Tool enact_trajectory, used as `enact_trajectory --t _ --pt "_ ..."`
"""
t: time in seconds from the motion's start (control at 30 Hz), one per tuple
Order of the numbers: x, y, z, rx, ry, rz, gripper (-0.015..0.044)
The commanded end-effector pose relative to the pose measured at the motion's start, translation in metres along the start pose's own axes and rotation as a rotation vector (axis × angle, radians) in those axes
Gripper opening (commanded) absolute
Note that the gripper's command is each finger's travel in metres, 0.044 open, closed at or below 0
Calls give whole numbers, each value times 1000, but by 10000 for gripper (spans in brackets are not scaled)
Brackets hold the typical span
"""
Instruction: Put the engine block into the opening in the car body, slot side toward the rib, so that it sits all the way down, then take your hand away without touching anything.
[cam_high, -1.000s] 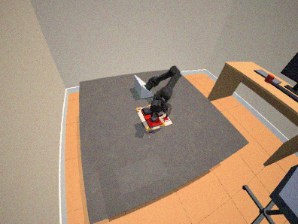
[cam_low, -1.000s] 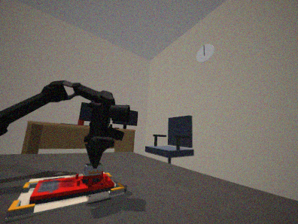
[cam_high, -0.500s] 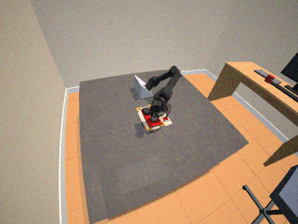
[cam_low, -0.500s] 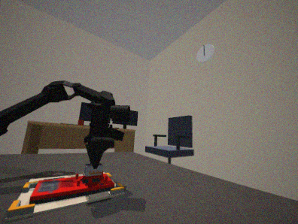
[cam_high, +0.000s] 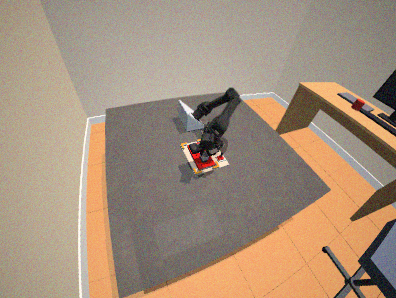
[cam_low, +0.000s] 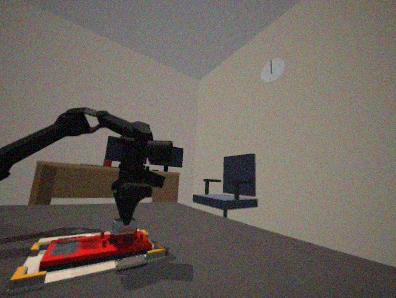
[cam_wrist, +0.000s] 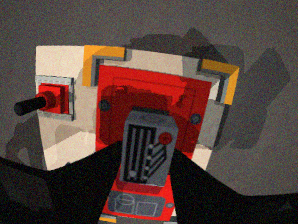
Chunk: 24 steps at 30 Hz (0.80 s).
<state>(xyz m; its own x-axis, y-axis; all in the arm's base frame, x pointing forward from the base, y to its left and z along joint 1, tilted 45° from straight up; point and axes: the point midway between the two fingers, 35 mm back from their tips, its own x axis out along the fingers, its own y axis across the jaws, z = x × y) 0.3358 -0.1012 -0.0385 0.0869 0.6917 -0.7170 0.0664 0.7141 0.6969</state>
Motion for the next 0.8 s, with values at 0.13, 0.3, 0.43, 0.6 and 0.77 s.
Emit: enact_trajectory --t 0.13,0.3,0.43,0.6,0.77 --pt "3 -1 -1 6 2 6 159" --pt "3 -1 -1 10 2 6 159" --pt "3 -1 -1 11 2 6 159" --pt "4 -1 -1 11 2 6 159" --pt "4 -1 -1 10 2 6 159"
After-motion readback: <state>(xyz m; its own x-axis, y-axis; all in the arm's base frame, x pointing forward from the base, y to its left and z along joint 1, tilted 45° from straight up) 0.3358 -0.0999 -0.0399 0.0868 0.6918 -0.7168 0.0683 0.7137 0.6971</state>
